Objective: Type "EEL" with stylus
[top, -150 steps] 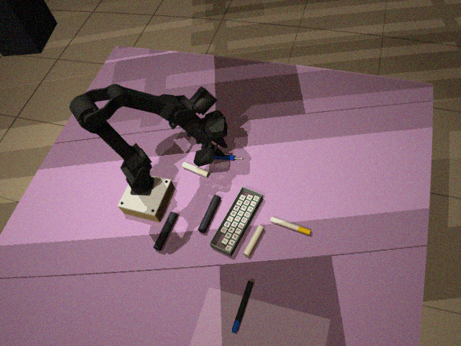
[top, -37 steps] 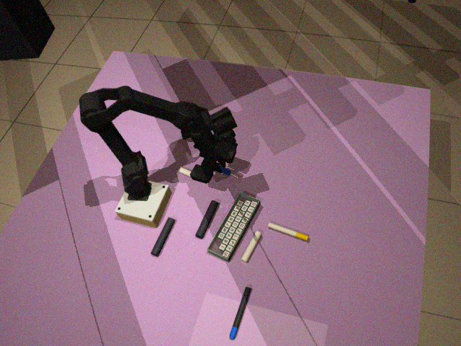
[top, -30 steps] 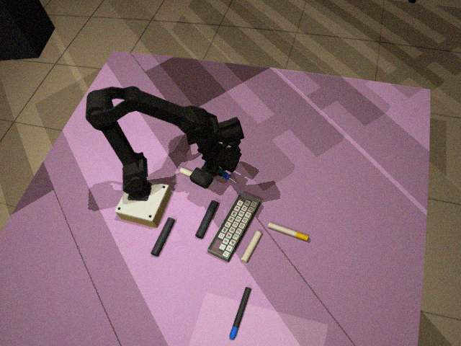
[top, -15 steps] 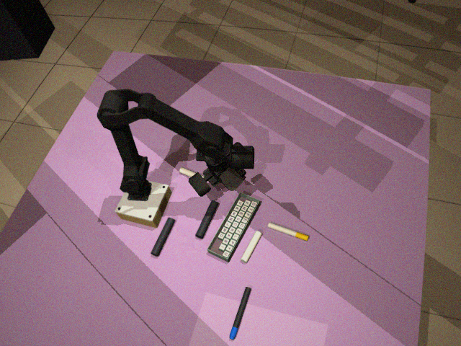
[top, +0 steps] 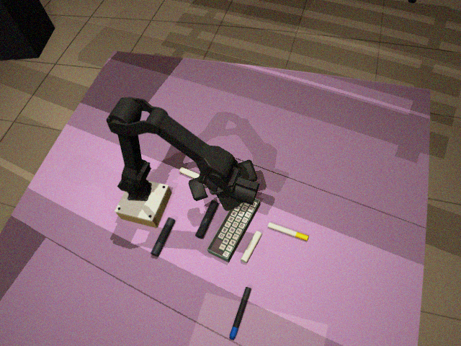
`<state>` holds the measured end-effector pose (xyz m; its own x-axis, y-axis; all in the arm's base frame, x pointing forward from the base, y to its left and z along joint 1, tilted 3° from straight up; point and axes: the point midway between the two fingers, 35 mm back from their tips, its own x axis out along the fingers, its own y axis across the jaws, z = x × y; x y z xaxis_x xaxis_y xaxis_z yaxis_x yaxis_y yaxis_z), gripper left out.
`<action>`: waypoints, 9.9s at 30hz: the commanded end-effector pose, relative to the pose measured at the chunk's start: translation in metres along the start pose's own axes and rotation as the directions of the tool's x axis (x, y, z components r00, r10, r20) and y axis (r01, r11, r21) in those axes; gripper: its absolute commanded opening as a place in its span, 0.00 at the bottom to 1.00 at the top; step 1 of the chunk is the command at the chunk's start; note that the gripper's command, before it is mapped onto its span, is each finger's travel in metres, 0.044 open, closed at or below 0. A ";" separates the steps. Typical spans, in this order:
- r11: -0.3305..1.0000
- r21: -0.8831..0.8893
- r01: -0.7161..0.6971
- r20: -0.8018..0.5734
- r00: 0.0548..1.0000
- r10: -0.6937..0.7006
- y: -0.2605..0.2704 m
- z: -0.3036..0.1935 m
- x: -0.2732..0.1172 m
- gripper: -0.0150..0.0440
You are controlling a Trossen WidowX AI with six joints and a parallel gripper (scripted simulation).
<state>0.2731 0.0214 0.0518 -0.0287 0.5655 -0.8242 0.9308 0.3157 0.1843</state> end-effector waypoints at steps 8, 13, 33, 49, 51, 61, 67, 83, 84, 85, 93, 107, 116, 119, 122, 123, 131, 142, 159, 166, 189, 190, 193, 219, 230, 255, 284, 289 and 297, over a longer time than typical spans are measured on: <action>0.948 0.287 -0.140 -0.164 0.967 0.192 0.008 0.023 -0.037 0.25; 0.893 0.408 -0.189 -0.212 0.932 0.294 0.010 0.036 -0.055 0.25; 0.741 0.620 -0.259 -0.255 0.826 0.502 0.006 0.071 -0.083 0.25; 0.741 0.620 -0.259 -0.255 0.826 0.502 0.004 0.084 -0.062 0.39; 0.741 0.620 -0.259 -0.255 0.826 0.502 0.004 0.084 -0.062 0.39; 0.741 0.620 -0.259 -0.255 0.826 0.502 0.003 0.087 -0.057 0.39; 0.741 0.620 -0.259 -0.255 0.826 0.502 0.003 0.089 -0.054 0.39; 0.741 0.620 -0.259 -0.255 0.826 0.502 0.002 0.092 -0.048 0.39; 0.741 0.620 -0.259 -0.255 0.826 0.502 0.002 0.093 -0.048 0.39; 0.741 0.620 -0.259 -0.255 0.826 0.502 0.002 0.093 -0.048 0.39; 0.741 0.620 -0.259 -0.255 0.826 0.502 0.002 0.093 -0.048 0.39; 0.741 0.620 -0.259 -0.255 0.826 0.502 0.007 0.074 -0.079 0.39; 0.738 0.626 -0.252 -0.257 0.826 0.501 0.006 0.074 -0.076 0.37; 0.739 0.623 -0.256 -0.256 0.826 0.502 0.007 0.073 -0.079 0.27; 0.740 0.622 -0.257 -0.256 0.826 0.502 0.006 0.077 -0.073 0.25; 0.740 0.621 -0.258 -0.256 0.826 0.502 0.005 0.079 -0.070 0.25; 0.741 0.620 -0.259 -0.255 0.826 0.502 0.004 0.082 -0.065 0.25; 0.741 0.620 -0.259 -0.255 0.826 0.502 0.003 0.083 -0.062 0.39; 0.741 0.620 -0.259 -0.255 0.826 0.502 0.002 0.088 -0.054 0.39; 0.741 0.620 -0.259 -0.255 0.826 0.502 0.001 0.089 -0.052 0.39; 0.741 0.620 -0.259 -0.256 0.826 0.502 0.001 0.092 -0.048 0.39; 0.741 0.620 -0.259 -0.256 0.826 0.502 0.001 0.092 -0.048 0.39; 0.741 0.620 -0.259 -0.255 0.826 0.502 0.002 0.089 -0.053 0.39; 0.463 0.790 -0.403 -0.023 0.734 0.679 -0.020 0.100 -0.110 0.26; 0.313 0.834 -0.455 0.084 0.664 0.743 -0.034 0.109 -0.127 0.25; 0.313 0.834 -0.455 0.084 0.664 0.743 -0.039 0.126 -0.097 0.25; 0.313 0.834 -0.455 0.084 0.664 0.743 -0.040 0.132 -0.087 0.39; 0.313 0.834 -0.455 0.084 0.664 0.743 -0.040 0.133 -0.086 0.39; 0.313 0.834 -0.455 0.084 0.664 0.743 -0.041 0.135 -0.083 0.39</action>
<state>0.2868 -0.1419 0.0417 0.7018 0.5445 -0.4594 0.6098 -0.7925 -0.0078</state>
